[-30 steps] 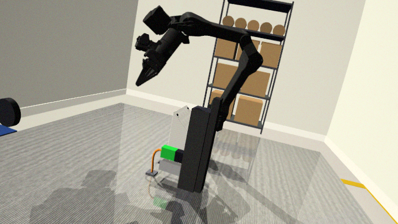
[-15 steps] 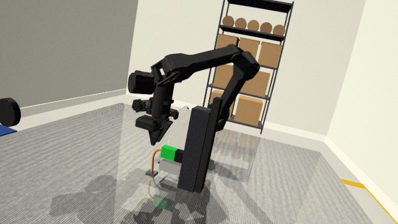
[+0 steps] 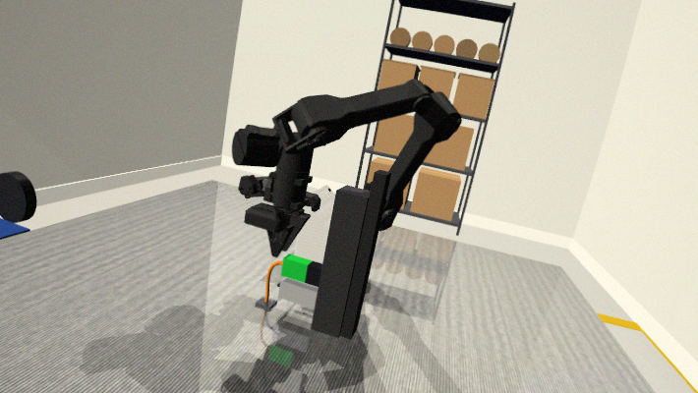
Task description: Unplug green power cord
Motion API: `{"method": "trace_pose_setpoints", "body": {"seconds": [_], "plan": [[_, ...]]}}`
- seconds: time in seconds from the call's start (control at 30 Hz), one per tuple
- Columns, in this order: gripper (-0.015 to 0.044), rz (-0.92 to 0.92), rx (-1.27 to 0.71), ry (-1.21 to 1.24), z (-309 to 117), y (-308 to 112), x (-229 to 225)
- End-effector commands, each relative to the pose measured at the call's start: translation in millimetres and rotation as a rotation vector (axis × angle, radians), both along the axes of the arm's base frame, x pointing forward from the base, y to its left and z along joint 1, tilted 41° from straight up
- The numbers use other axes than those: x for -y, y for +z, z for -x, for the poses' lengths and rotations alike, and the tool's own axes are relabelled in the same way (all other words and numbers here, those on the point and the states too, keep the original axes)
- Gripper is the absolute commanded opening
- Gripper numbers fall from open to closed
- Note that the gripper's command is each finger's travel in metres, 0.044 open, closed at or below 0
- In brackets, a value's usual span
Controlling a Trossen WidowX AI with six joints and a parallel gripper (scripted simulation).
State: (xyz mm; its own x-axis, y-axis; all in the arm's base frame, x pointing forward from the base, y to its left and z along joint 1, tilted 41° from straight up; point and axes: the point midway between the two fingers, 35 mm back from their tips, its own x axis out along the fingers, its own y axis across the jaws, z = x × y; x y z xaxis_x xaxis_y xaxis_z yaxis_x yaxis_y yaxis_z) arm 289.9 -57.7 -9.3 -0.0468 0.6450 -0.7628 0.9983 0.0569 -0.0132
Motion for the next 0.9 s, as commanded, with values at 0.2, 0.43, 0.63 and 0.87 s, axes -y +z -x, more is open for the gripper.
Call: {"method": "trace_pose_setpoints", "body": {"seconds": [0.2, 0.43, 0.63, 0.87], "plan": [[0.0160, -0.005, -0.005, -0.002, 1.8, 10.4, -13.4], [0.0160, -0.006, -0.005, -0.002, 2.6, 16.0, -20.2], [0.0160, -0.006, -0.005, -0.002, 2.8, 13.4, -22.4], [0.0160, -0.007, -0.005, -0.002, 3.2, 6.9, -28.1]]}}
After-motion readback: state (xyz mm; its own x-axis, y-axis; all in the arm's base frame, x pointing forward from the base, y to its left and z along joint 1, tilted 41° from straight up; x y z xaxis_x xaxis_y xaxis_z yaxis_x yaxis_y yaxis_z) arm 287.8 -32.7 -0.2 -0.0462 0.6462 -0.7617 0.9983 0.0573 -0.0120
